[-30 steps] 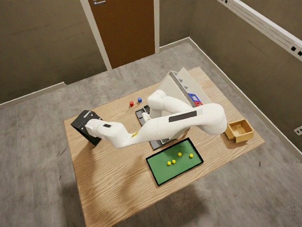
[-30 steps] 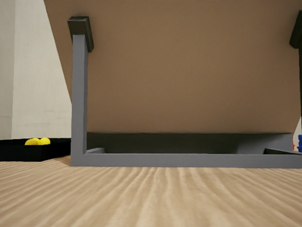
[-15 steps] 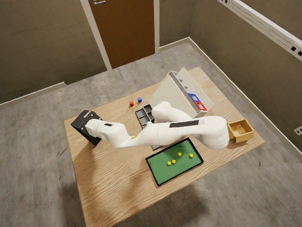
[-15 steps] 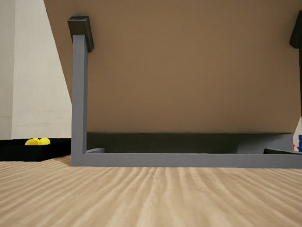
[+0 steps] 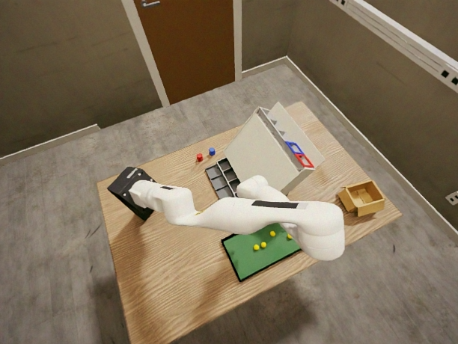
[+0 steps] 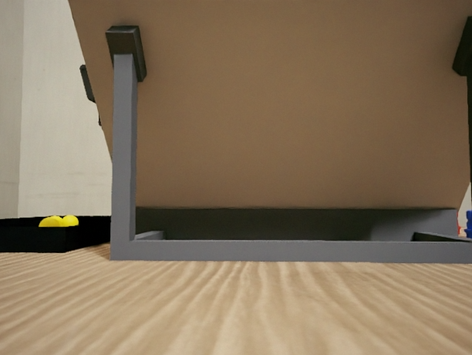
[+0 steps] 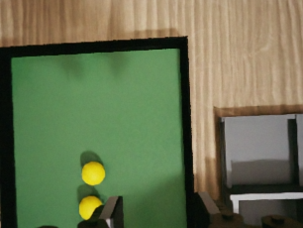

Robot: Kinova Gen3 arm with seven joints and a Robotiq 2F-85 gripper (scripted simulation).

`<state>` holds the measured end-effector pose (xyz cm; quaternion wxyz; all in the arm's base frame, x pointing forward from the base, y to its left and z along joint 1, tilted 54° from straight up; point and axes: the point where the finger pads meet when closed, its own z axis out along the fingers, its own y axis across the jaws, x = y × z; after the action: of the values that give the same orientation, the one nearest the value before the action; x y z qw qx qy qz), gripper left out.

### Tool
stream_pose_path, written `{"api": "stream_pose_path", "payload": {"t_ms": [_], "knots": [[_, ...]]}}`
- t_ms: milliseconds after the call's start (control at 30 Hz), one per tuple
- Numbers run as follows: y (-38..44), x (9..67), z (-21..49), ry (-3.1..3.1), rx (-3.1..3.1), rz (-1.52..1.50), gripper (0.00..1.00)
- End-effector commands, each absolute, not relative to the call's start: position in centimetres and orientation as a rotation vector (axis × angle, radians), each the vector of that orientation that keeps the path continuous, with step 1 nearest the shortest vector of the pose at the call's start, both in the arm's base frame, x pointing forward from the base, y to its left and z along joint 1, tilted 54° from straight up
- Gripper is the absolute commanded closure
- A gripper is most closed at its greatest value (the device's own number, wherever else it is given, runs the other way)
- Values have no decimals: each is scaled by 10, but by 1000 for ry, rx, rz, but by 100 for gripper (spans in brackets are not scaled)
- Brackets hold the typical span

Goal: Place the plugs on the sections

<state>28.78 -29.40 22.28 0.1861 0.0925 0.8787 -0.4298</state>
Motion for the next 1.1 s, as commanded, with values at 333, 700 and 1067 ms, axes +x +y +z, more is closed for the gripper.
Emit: {"api": "stream_pose_path", "payload": {"t_ms": [333,700,1067], "knots": [[-362,276,264,2469,231,-1132,50],[-362,276,264,2469,231,-1132,50],[-445,308,200,2469,230,-1132,50]]}}
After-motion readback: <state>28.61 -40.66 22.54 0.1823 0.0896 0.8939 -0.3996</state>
